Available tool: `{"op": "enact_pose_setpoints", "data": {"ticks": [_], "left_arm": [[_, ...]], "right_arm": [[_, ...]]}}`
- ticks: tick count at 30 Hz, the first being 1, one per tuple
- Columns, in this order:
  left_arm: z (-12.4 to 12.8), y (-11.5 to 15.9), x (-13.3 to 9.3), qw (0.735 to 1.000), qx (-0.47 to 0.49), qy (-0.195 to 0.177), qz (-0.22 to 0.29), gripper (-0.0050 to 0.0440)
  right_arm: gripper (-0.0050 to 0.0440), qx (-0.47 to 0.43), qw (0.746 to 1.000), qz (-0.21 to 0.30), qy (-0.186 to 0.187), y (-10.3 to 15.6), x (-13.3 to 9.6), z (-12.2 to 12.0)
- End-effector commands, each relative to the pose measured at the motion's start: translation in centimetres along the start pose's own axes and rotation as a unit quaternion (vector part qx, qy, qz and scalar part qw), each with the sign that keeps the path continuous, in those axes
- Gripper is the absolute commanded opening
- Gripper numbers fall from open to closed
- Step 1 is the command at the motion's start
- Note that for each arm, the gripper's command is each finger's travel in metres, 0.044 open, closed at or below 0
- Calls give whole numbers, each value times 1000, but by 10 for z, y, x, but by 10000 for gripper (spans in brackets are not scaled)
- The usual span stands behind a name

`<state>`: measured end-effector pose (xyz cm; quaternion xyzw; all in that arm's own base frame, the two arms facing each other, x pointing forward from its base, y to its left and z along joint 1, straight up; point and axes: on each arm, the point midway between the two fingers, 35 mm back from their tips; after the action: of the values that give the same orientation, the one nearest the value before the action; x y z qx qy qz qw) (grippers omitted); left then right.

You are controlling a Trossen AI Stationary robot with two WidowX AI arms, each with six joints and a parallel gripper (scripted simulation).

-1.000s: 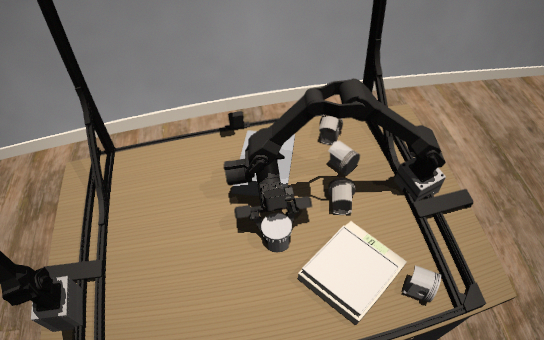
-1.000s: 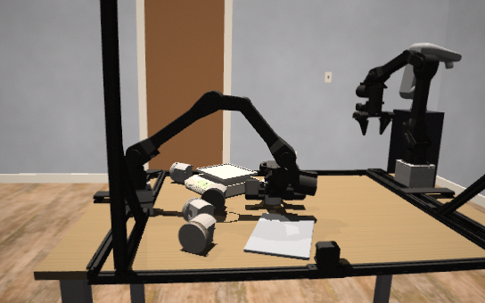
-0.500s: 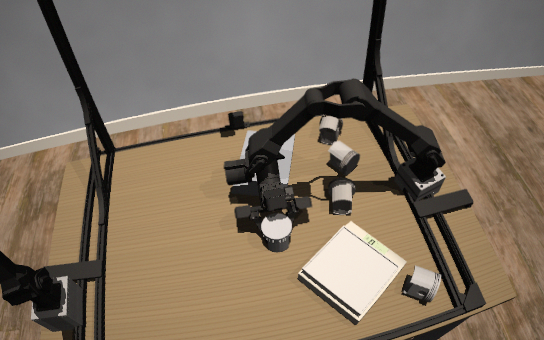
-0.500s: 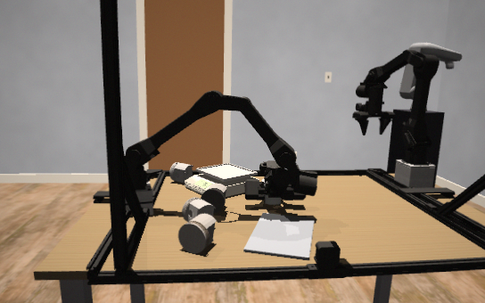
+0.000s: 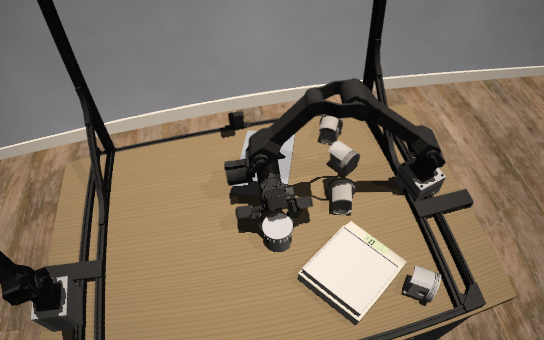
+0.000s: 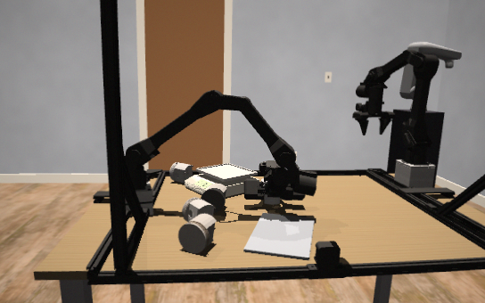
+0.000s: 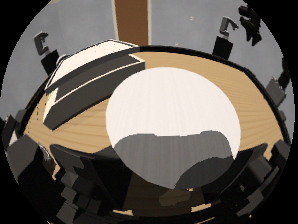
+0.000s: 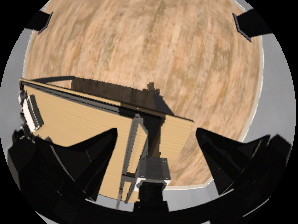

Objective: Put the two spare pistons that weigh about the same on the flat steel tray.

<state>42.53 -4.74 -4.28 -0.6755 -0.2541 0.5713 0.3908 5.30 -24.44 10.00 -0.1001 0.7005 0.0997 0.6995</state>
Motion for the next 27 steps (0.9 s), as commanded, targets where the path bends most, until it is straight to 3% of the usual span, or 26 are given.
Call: {"op": "enact_pose_setpoints", "data": {"ticks": [1,27], "left_arm": [[-1,-9,-5,1000,-1,2,-3,158],[-3,-39,-26,1000,-1,2,-3,158]], "right_arm": [[440,0,1000,0,-1,0,0,0],[440,0,1000,0,-1,0,0,0]]}}
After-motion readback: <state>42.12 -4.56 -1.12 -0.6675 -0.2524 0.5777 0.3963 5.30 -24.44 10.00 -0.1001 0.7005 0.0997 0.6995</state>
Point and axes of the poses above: on each arm, the point midway between the two fingers, 35 mm back from their tips, its own x axis out along the fingers, its own z axis across the jaws, y = z × x, and after that the axes turned 4 degrees about -x, right-handed
